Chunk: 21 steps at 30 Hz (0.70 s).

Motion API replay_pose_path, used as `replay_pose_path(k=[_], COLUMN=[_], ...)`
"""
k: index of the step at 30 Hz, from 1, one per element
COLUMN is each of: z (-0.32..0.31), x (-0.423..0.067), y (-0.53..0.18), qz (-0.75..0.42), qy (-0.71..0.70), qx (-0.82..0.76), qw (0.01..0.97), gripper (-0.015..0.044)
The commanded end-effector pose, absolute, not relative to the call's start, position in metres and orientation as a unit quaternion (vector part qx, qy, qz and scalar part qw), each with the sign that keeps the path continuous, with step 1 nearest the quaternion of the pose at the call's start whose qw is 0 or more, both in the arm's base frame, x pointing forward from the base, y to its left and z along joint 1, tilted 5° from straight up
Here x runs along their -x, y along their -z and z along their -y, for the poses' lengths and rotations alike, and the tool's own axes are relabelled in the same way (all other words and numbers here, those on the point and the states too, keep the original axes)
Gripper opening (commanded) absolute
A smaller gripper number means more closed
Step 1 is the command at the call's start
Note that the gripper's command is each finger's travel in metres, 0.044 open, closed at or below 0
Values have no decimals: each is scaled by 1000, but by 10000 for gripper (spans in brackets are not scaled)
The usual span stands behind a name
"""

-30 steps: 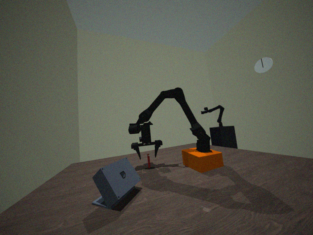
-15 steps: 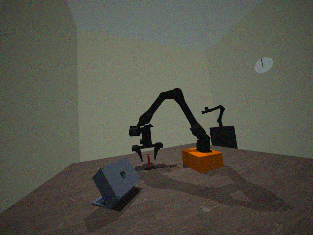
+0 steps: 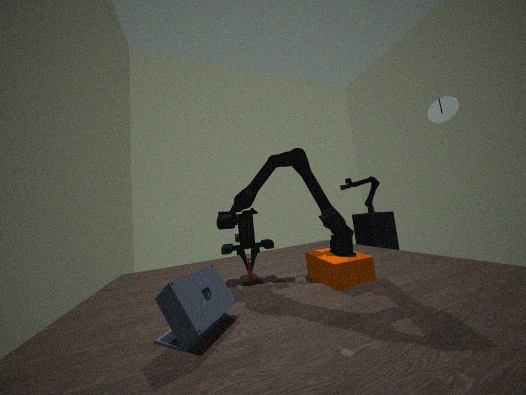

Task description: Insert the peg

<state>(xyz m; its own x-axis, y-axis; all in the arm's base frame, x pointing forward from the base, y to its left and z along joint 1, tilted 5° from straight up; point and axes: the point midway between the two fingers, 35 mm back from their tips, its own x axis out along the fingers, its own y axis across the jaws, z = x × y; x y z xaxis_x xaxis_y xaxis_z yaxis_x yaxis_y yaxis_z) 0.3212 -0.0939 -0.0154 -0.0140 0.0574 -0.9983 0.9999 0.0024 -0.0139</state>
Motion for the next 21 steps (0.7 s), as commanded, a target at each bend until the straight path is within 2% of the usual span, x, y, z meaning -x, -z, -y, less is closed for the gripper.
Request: replay_pose_path(k=[1, 9, 21], z=[94, 95, 99], x=[-321, -322, -323], y=[15, 7, -54], qz=[-518, -518, -517], qy=[488, 488, 489], qx=[-510, -510, -512], qw=[483, 483, 481], gripper=[6, 0, 0])
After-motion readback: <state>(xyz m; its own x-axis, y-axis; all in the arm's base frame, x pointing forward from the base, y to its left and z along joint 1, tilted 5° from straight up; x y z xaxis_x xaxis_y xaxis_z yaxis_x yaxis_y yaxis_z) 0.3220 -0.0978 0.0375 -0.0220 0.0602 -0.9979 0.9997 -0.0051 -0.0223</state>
